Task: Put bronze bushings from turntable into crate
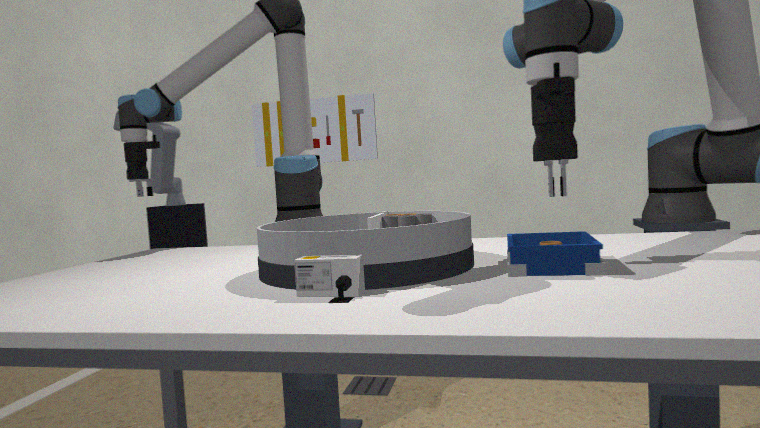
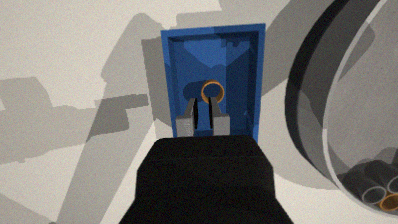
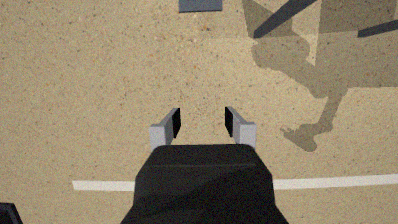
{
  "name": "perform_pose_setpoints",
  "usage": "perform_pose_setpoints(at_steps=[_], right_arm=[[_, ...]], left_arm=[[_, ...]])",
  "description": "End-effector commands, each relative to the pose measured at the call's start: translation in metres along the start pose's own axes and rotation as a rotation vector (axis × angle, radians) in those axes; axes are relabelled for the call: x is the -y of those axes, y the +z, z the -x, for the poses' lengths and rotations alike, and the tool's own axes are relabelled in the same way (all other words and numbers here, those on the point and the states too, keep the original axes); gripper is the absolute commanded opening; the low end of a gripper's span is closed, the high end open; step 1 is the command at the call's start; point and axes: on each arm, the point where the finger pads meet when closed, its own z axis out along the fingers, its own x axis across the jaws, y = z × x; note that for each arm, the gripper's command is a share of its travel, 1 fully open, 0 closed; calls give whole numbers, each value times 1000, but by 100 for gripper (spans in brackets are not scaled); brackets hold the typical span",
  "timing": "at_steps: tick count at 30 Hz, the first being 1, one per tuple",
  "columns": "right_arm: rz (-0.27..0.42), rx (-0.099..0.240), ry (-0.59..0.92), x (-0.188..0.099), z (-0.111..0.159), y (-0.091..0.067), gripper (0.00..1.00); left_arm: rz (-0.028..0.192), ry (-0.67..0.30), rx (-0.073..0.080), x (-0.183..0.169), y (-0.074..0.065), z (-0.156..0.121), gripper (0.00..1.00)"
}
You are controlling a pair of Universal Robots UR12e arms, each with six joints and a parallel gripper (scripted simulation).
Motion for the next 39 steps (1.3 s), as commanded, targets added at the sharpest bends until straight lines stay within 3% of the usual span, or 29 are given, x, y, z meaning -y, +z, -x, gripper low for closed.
perform_pose_setpoints(at_steps=[1,15,26,39], right_arm=[[-1,0,-1,0,-1,0,100],[-1,0,-1,0,-1,0,100],[-1,0,-1,0,-1,0,100],[-1,0,-1,0,-1,0,100]], left_arm=[[-4,-1,-4,3,-4,0,38],[-4,1,-4,2,-4,-1,36],[-3,71,-4,-16,-3,-36,36],[-2,336,-3,-78,-2,-158,36]])
